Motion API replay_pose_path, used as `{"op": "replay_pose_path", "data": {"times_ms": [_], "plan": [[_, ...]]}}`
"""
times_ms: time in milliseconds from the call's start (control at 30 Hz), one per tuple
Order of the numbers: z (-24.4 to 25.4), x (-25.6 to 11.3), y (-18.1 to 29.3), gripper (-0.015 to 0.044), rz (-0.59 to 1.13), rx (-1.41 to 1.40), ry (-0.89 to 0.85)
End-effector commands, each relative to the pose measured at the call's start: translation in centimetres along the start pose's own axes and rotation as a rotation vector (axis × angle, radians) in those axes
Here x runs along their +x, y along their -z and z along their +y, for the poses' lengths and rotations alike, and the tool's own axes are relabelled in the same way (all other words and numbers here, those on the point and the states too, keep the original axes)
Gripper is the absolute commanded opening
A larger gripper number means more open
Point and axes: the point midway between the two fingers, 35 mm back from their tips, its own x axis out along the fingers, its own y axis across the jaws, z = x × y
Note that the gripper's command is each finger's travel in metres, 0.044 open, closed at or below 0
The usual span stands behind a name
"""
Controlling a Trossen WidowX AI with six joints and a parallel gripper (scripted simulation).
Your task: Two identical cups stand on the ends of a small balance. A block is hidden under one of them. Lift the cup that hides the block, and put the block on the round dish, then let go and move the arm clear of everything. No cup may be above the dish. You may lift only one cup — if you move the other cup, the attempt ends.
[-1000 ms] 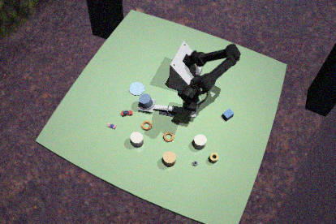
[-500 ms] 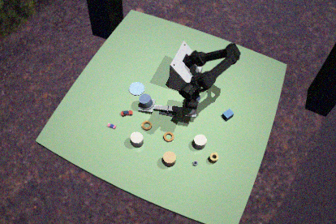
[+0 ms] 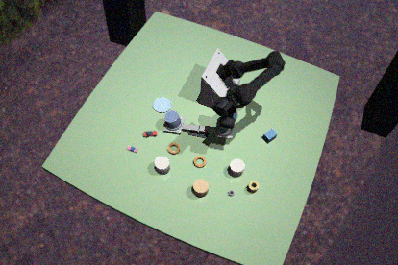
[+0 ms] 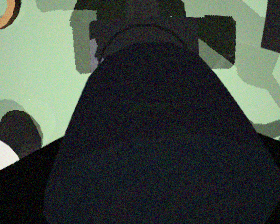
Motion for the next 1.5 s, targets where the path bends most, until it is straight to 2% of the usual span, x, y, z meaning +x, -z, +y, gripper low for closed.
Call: {"op": "replay_pose_path", "data": {"times_ms": [0, 1467], "plan": [[0.02, 0.01, -0.02, 0.0, 0.0, 0.002, -0.001], [0.06, 0.33, 0.27, 0.0, -0.005, 0.001, 0.001]]}}
